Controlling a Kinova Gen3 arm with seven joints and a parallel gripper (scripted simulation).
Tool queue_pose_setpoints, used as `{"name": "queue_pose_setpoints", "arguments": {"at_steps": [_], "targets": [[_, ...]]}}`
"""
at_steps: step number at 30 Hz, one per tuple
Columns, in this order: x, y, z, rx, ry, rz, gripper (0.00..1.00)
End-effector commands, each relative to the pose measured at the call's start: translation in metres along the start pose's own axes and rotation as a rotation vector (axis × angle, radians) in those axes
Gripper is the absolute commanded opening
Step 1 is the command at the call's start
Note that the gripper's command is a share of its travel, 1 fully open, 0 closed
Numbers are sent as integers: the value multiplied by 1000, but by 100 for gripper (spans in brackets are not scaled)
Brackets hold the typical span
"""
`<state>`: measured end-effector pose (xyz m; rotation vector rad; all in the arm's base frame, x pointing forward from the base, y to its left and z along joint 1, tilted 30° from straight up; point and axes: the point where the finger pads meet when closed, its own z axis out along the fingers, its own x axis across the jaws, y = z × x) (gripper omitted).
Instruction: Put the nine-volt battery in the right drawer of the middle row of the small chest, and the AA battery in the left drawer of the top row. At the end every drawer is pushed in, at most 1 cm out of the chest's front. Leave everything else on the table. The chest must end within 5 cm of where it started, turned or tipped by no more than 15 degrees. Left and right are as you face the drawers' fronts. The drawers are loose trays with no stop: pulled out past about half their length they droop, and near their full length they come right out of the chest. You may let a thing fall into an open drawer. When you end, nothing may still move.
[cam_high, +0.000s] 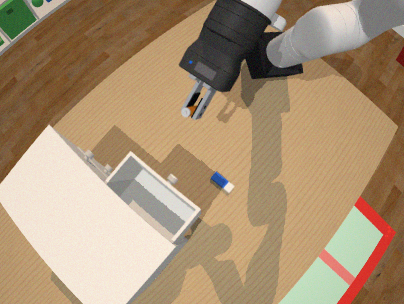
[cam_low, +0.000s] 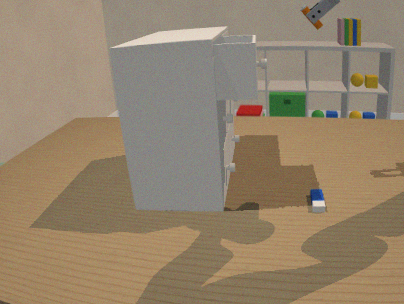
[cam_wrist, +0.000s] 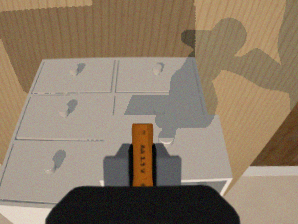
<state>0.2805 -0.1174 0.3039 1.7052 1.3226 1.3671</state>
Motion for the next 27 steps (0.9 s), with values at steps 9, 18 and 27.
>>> {"name": "queue_pose_setpoints", "arguments": {"at_steps": [9, 18, 27], "targets": [[0, 0, 0, -5, 1, 2, 31], [0, 1, 0, -5, 1, 2, 31], [0, 7, 8, -5, 1, 2, 31]]}}
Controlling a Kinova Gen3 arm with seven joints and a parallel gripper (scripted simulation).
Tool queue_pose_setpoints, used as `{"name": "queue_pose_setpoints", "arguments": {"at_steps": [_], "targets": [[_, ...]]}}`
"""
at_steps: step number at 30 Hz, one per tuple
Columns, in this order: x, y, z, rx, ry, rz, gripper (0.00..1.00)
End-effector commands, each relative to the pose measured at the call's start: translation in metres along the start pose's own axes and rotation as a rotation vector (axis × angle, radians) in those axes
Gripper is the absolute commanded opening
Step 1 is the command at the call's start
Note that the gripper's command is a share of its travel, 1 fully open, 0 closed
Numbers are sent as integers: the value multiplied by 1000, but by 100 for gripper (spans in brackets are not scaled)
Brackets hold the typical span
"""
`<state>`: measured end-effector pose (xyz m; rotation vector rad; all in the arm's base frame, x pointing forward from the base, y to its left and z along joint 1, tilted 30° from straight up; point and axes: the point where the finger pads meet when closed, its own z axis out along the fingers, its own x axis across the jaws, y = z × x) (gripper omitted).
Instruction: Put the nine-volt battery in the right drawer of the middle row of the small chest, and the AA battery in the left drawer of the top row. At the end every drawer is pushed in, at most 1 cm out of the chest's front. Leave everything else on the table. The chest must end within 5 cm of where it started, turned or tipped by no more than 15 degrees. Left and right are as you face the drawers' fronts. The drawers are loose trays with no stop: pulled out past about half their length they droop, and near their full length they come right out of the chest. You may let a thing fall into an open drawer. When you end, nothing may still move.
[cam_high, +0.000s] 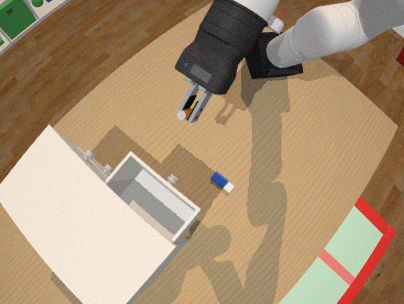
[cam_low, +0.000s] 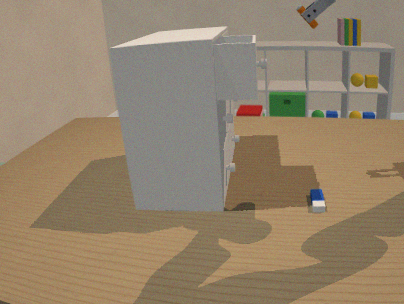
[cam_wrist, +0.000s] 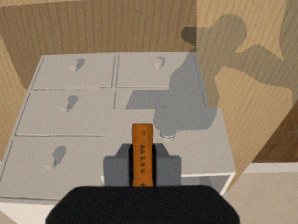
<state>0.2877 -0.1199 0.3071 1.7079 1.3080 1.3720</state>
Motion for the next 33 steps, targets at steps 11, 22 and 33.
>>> {"name": "queue_pose_setpoints", "arguments": {"at_steps": [11, 22, 33], "targets": [[1, 16, 20, 4, 4, -6, 31], [2, 45, 56, 4, 4, -6, 31], [2, 70, 85, 4, 4, -6, 31]]}}
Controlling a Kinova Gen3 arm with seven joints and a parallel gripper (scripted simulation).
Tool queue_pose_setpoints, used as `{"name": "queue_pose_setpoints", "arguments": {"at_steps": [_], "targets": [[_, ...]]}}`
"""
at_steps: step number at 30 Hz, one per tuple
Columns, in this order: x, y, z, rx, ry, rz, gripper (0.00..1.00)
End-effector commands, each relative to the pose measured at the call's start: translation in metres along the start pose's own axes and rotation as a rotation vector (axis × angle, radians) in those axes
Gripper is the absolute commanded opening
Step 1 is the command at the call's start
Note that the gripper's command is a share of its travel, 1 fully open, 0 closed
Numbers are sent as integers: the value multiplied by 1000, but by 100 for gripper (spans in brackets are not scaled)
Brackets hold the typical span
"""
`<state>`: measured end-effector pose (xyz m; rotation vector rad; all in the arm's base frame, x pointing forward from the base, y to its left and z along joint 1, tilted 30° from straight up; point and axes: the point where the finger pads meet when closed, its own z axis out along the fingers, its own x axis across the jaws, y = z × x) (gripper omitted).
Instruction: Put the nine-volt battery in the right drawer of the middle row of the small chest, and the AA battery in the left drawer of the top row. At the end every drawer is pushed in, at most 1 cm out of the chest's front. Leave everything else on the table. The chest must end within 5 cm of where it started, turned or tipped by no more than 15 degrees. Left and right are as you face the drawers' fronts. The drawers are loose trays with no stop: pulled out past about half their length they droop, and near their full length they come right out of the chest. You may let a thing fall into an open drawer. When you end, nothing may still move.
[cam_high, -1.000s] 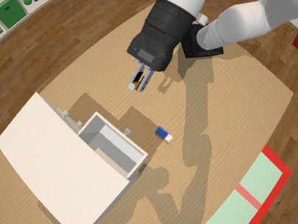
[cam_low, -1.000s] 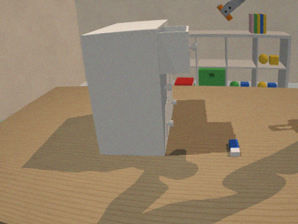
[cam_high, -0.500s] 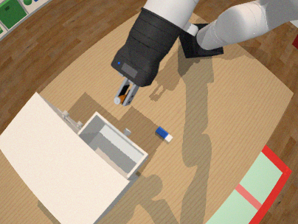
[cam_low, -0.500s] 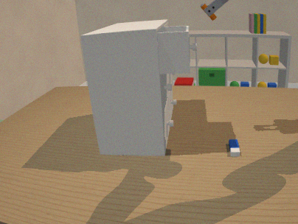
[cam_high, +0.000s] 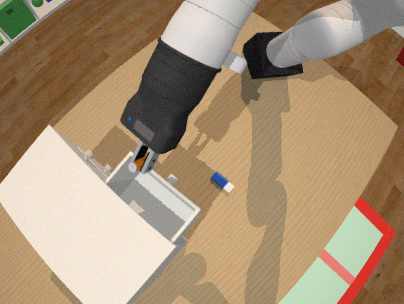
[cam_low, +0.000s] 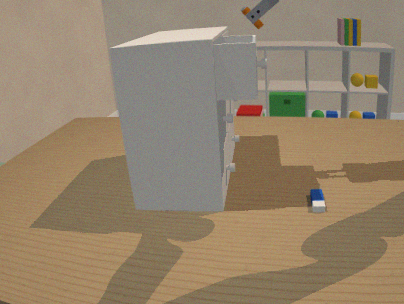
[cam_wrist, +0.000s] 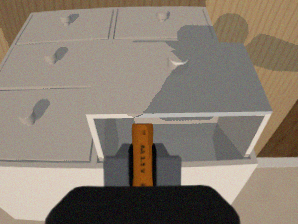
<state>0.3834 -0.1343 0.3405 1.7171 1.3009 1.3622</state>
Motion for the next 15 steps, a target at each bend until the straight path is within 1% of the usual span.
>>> {"name": "queue_pose_setpoints", "arguments": {"at_steps": [1, 6, 15], "targets": [[4, 6, 9, 2, 15, -10, 31], [4, 13, 18, 2, 15, -9, 31], [4, 19, 24, 2, 15, -10, 31]]}}
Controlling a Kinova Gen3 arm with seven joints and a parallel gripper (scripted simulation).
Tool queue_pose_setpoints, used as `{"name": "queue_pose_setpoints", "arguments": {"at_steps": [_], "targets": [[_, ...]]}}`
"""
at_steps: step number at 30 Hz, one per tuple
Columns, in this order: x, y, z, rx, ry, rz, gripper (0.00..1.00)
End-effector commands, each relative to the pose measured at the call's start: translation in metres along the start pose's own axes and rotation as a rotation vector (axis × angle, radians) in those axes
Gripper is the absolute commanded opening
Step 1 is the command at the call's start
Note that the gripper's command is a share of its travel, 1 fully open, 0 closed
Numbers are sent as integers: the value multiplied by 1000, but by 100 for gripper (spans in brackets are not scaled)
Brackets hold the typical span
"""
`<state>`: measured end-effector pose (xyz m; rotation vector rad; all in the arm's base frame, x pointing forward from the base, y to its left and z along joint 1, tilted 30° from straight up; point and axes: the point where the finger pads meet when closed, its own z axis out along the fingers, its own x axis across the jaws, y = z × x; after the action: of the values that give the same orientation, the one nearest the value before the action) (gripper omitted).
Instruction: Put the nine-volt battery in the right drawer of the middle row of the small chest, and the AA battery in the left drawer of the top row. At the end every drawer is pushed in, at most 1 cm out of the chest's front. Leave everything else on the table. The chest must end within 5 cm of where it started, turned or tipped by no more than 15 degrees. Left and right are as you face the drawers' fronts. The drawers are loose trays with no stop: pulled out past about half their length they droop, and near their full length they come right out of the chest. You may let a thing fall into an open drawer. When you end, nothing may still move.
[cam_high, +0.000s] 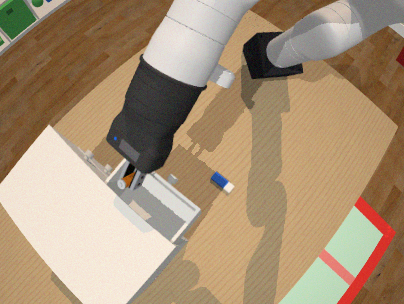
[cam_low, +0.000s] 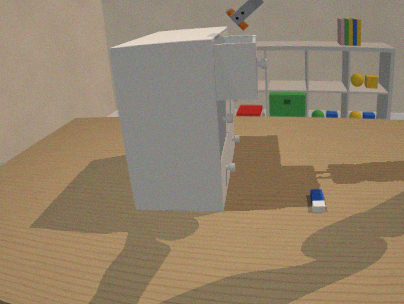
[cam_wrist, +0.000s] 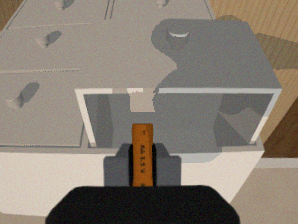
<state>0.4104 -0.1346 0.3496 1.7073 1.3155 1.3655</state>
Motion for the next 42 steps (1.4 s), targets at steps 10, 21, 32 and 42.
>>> {"name": "queue_pose_setpoints", "arguments": {"at_steps": [10, 21, 32, 42], "targets": [[1, 2, 2, -1, 5, -1, 31], [1, 2, 2, -1, 5, -1, 31], [1, 2, 2, -1, 5, -1, 43], [1, 2, 2, -1, 5, -1, 100]]}}
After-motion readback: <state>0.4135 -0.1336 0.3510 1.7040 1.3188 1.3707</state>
